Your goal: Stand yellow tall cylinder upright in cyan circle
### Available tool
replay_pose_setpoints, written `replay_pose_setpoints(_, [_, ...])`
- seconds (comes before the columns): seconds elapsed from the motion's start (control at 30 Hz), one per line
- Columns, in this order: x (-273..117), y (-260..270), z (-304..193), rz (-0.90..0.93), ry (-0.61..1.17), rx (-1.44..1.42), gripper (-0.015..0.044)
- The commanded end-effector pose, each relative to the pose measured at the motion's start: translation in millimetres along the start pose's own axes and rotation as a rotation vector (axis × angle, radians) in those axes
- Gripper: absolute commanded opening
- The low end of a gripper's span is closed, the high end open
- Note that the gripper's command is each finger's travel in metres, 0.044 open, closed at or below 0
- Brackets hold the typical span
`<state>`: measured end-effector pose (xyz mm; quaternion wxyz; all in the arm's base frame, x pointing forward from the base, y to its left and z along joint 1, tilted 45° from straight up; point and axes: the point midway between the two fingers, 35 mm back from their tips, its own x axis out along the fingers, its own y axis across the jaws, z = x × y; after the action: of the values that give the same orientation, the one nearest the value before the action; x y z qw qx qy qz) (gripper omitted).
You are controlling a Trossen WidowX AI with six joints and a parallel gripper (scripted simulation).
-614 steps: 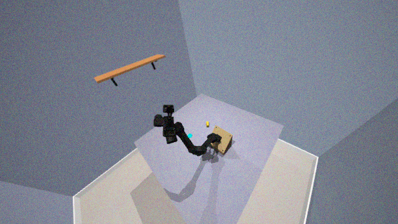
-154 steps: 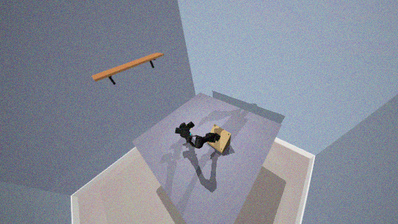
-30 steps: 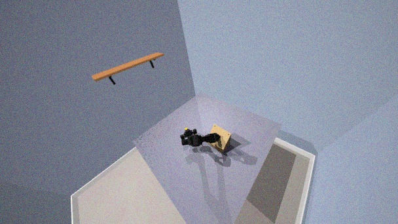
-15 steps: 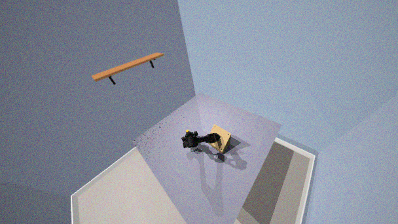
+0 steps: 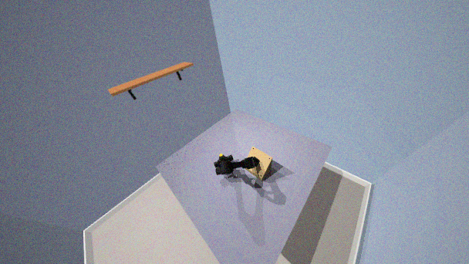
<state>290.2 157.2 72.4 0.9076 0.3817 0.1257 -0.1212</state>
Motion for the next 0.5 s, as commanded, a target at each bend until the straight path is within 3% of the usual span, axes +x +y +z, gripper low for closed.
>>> replay_pose_setpoints(0.0, [0.0, 0.5, 0.5, 0.001, -0.004, 0.006, 0.0263])
replay_pose_setpoints(0.17, [0.0, 0.5, 0.5, 0.001, -0.004, 0.006, 0.0394])
replay_pose_setpoints(0.47, [0.7, 2.5, 17.2, -0.002, -0.004, 0.009, 0.0400])
